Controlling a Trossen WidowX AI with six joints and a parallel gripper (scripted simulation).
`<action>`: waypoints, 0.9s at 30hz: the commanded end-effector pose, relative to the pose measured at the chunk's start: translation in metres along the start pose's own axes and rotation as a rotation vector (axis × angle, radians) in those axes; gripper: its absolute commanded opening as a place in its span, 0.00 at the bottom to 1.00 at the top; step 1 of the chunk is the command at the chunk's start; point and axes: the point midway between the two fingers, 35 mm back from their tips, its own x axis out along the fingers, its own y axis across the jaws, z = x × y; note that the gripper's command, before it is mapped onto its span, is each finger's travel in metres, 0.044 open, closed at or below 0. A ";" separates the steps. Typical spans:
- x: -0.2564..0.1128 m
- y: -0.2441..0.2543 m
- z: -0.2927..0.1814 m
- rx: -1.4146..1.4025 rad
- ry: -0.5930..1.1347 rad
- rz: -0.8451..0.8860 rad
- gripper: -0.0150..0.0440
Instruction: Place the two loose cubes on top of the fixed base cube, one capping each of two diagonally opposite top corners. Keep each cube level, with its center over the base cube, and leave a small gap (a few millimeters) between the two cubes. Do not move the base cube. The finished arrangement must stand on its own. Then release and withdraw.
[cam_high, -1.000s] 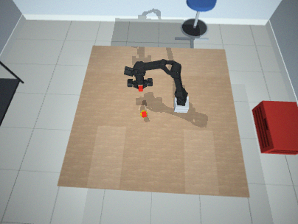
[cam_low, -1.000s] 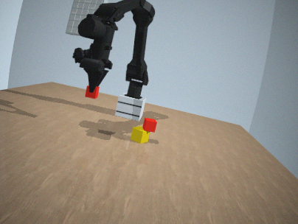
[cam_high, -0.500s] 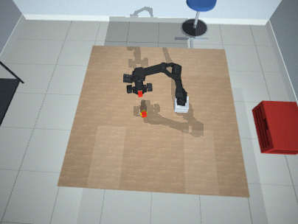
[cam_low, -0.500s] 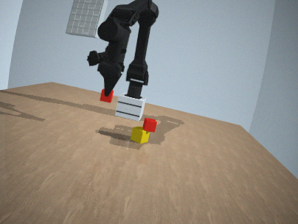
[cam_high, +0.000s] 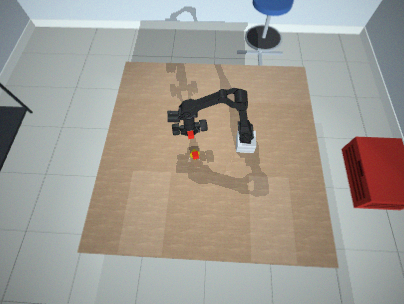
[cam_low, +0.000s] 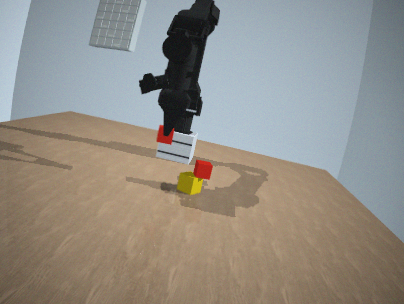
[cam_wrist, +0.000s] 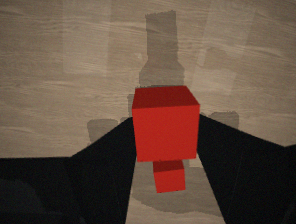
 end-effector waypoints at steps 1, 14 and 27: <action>0.000 -0.001 -0.013 -0.013 0.003 0.004 0.43; 0.002 -0.005 -0.053 -0.068 0.007 0.004 0.43; 0.028 -0.007 -0.058 -0.072 0.007 0.004 0.43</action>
